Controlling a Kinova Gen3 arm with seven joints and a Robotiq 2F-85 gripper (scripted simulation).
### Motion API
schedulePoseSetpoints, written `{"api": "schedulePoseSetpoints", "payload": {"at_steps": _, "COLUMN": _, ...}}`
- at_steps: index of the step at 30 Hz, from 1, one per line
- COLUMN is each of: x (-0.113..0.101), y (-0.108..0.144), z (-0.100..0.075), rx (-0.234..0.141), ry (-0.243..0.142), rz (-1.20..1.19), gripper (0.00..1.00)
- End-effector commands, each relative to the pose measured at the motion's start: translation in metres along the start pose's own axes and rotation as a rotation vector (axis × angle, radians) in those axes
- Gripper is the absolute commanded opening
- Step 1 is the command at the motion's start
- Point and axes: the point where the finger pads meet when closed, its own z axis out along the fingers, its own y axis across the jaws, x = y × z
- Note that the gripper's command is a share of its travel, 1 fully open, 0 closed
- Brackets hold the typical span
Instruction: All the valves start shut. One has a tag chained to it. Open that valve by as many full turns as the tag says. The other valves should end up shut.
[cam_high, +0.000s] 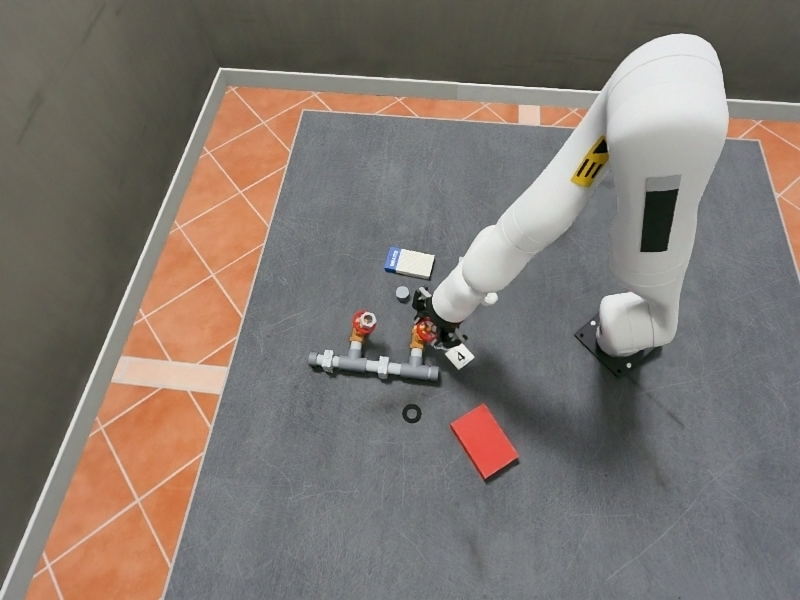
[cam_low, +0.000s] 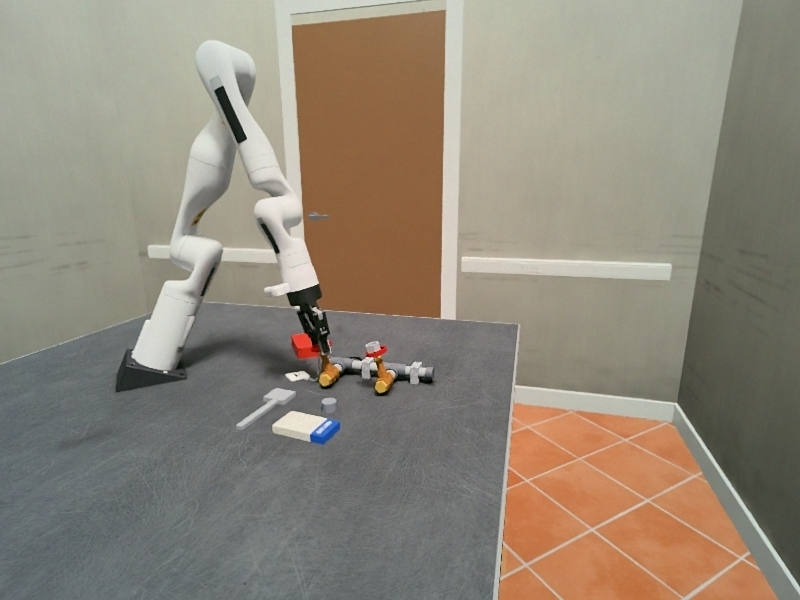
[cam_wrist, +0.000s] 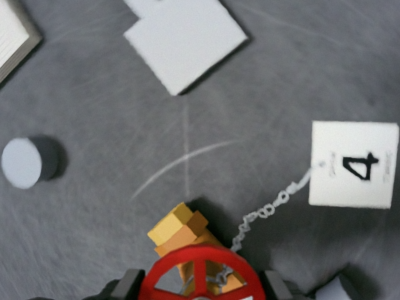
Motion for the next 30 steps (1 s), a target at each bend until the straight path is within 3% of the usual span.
{"api": "schedulePoseSetpoints", "payload": {"at_steps": 1, "x": 0.0000, "y": -0.0002, "z": 0.0000, "rx": 0.000, "ry": -0.002, "rz": -0.090, "gripper": 0.55}}
{"api": "schedulePoseSetpoints", "payload": {"at_steps": 10, "x": 0.0000, "y": -0.0002, "z": 0.0000, "rx": 0.000, "ry": -0.002, "rz": -0.363, "gripper": 0.55}}
{"api": "schedulePoseSetpoints", "payload": {"at_steps": 30, "x": -0.0001, "y": -0.0002, "z": 0.0000, "rx": 0.000, "ry": -0.002, "rz": -0.636, "gripper": 0.55}}
